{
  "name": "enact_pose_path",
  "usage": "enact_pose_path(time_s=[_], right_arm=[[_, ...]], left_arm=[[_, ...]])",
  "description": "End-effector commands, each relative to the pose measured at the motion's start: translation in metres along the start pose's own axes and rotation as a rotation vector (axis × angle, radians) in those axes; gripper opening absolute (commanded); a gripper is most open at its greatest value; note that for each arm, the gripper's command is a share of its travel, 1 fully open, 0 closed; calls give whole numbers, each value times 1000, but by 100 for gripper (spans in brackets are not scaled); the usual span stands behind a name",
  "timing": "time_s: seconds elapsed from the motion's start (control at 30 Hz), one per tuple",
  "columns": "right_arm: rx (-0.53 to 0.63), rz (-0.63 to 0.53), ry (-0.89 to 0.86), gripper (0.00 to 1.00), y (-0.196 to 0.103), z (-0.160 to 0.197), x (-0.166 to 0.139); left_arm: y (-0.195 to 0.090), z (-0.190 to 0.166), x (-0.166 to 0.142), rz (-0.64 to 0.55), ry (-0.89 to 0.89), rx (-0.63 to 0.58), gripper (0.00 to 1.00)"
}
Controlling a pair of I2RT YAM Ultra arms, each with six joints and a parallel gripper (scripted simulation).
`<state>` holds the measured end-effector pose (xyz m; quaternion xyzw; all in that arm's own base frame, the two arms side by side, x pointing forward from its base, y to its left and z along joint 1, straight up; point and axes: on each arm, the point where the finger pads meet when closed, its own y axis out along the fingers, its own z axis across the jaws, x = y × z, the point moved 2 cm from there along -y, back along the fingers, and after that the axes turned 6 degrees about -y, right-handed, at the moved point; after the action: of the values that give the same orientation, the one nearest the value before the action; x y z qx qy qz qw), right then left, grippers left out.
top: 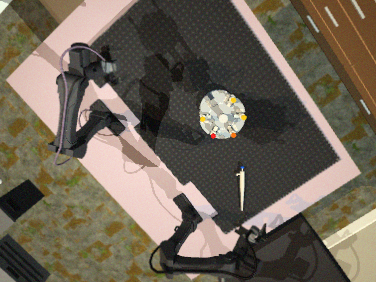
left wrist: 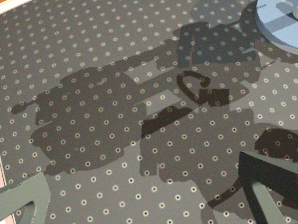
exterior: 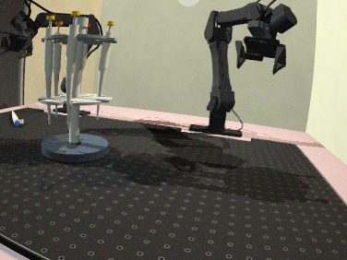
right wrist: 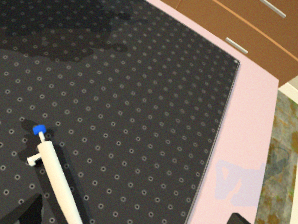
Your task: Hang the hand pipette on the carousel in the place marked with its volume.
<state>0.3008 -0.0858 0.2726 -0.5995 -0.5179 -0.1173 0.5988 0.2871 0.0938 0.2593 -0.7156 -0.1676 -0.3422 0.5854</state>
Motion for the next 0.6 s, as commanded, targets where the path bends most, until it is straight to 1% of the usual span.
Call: enact_pose_path(time_s=[0.0,0.13,0.17,0.33,0.4,0.47,0.57], right_arm=[[113,130,148,100,2,6,-3],[104,120,142,100,0,8,-5],[105,116,122,49,2,23,-7],[32,14,-41,49,13,53,2],[32,13,-41,49,17,67,6],[32,13,-41,49,17,67,6],[32,12,-40,49,20,76,8]], left_arm=[[-4,3,7,-30,16,5,100],[-4,3,7,-30,16,5,100],[-4,3,7,-30,16,5,100],[-4,3,7,-30,16,5,100],[-4,3,7,-30,16,5,100],[-4,3,7,-30,16,5,100],[-4,3,7,-30,16,5,100]])
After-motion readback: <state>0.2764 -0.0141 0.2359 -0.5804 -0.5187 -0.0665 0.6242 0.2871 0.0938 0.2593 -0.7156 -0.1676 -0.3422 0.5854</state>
